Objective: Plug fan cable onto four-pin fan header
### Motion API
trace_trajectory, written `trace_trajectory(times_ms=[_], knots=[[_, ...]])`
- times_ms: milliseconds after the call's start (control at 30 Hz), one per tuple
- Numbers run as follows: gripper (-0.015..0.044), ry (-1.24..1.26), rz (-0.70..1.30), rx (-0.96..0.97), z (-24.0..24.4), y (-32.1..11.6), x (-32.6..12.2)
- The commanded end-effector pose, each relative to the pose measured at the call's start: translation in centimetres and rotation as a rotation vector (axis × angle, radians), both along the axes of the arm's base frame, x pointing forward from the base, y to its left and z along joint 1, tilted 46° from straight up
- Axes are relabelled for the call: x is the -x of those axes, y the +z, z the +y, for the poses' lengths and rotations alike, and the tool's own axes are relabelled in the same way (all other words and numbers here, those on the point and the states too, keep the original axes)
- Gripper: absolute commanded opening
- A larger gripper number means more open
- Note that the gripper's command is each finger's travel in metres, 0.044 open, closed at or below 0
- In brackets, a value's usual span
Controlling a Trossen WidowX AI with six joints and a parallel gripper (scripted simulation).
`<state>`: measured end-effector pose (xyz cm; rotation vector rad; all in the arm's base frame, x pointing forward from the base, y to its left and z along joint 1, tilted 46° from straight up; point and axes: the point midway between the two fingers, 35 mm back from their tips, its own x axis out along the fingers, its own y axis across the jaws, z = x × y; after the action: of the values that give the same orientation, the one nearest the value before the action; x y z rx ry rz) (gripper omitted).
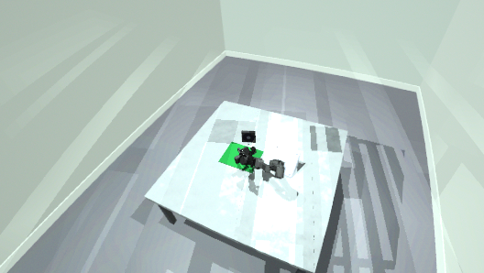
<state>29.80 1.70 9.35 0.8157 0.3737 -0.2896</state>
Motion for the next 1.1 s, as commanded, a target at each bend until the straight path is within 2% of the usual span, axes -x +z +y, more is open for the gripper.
trace_trajectory(times_ms=[0,1067], knots=[[0.0,0.0,-0.003,0.001,0.1,0.1,0.0],[0.0,-0.002,0.002,-0.002,2.7,-1.1,0.4]])
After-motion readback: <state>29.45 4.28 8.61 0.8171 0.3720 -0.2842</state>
